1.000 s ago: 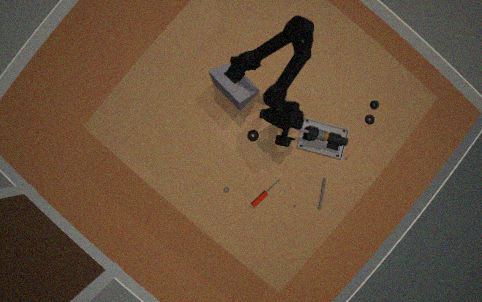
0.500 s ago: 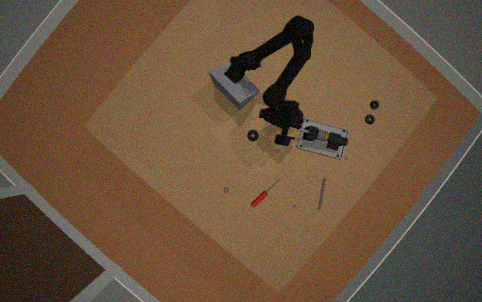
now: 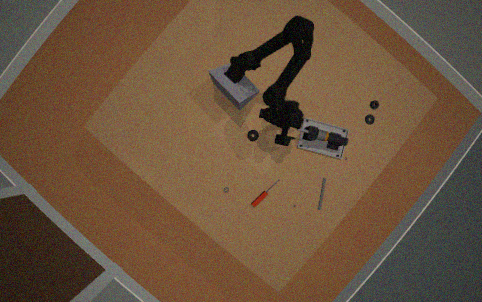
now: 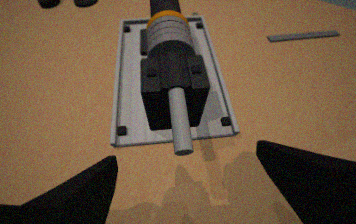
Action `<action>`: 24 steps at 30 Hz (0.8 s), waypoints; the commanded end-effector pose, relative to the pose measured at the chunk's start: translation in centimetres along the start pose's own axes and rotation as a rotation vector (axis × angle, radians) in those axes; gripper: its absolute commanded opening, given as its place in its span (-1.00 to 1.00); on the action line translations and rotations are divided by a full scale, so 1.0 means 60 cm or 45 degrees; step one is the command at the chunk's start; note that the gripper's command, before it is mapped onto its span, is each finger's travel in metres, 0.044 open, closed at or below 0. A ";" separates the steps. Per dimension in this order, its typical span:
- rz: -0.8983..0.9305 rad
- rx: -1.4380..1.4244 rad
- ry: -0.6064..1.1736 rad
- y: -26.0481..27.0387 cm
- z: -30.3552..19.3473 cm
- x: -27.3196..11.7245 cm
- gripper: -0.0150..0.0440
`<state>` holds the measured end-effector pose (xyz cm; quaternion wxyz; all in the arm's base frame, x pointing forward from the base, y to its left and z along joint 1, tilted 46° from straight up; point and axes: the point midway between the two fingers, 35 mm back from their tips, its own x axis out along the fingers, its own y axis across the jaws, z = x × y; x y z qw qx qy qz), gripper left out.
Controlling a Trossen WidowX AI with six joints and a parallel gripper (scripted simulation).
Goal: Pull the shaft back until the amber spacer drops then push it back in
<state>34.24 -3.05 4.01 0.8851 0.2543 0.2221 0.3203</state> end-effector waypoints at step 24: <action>0.006 0.003 -0.002 0.002 0.012 0.010 1.00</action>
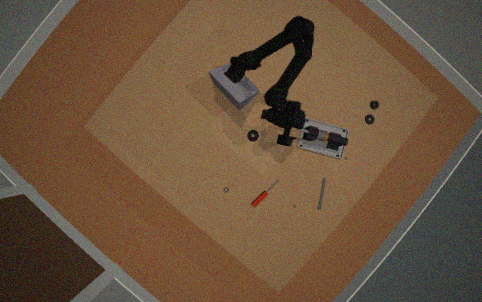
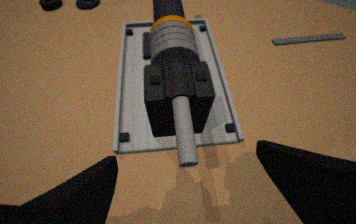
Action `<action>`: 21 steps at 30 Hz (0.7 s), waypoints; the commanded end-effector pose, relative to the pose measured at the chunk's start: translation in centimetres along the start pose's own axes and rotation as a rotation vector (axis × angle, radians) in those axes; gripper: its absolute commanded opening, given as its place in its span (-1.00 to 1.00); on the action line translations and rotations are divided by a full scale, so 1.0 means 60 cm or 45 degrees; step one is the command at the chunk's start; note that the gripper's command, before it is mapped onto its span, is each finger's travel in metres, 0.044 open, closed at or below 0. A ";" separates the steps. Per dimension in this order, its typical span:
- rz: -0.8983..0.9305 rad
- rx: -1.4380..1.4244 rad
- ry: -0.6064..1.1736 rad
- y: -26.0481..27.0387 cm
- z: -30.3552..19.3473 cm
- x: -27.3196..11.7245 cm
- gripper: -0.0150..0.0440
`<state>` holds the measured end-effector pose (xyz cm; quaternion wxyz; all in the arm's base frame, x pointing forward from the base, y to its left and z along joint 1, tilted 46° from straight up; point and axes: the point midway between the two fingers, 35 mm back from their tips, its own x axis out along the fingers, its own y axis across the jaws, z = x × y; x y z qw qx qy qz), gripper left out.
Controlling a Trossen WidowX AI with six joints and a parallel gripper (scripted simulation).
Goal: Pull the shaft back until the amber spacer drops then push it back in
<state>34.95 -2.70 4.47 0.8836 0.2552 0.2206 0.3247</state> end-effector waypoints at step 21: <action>-0.008 0.003 0.002 -0.004 0.002 0.041 1.00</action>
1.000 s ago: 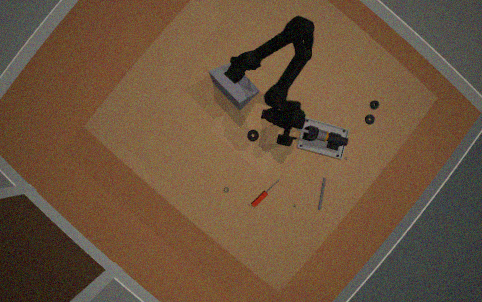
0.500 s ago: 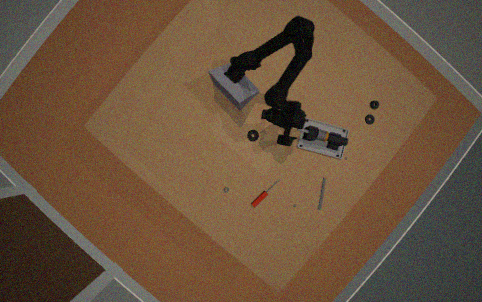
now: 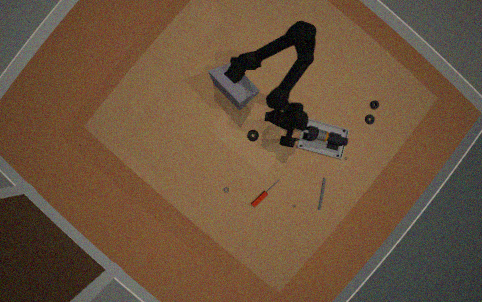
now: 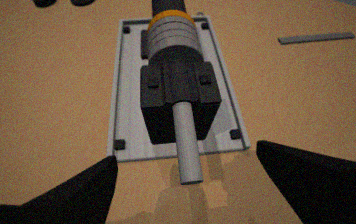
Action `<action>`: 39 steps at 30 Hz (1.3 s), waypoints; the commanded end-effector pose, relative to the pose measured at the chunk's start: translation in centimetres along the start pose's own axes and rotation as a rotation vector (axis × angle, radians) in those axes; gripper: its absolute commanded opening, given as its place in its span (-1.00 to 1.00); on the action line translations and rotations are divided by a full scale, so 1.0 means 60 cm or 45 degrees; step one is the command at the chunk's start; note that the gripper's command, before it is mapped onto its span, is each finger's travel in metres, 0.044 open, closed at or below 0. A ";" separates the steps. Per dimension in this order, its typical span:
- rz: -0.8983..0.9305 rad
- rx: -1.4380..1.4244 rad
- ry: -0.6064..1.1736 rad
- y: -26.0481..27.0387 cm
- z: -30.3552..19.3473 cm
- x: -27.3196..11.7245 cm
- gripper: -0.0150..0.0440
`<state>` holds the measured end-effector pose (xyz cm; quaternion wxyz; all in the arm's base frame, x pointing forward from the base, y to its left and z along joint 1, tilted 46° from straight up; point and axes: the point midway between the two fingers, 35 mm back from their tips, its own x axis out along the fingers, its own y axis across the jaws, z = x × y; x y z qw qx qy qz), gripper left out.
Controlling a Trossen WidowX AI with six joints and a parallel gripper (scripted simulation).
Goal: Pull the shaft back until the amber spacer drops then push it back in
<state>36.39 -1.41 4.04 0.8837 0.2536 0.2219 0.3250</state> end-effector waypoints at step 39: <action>-0.003 0.007 -0.009 -0.001 0.001 0.037 1.00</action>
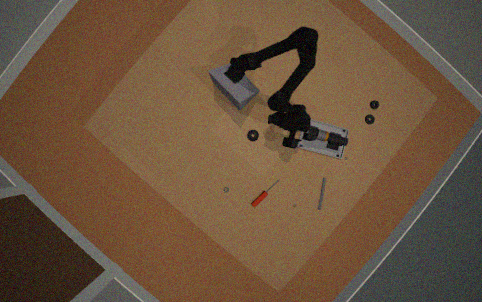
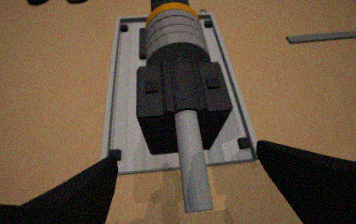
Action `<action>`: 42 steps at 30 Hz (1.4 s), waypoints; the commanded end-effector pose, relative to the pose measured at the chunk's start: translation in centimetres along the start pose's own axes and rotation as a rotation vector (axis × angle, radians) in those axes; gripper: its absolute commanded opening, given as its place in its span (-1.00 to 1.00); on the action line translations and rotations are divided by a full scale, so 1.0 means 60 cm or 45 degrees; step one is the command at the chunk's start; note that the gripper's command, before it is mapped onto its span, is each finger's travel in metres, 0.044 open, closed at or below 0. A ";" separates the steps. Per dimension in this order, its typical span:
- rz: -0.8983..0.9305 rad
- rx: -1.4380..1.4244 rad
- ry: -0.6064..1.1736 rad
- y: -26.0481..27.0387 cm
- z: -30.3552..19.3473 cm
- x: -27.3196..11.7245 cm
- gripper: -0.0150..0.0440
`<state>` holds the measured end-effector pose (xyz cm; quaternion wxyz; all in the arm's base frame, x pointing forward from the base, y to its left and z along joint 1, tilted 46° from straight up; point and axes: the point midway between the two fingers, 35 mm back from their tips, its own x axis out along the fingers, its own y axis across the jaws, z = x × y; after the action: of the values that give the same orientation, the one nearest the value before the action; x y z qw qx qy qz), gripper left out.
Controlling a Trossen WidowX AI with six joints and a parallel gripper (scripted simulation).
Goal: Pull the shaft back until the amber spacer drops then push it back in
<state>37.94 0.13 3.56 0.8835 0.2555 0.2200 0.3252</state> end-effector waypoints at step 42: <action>0.003 -0.001 0.001 0.002 0.000 0.029 -0.47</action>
<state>39.09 1.37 3.19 0.8833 0.2555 0.2202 0.3255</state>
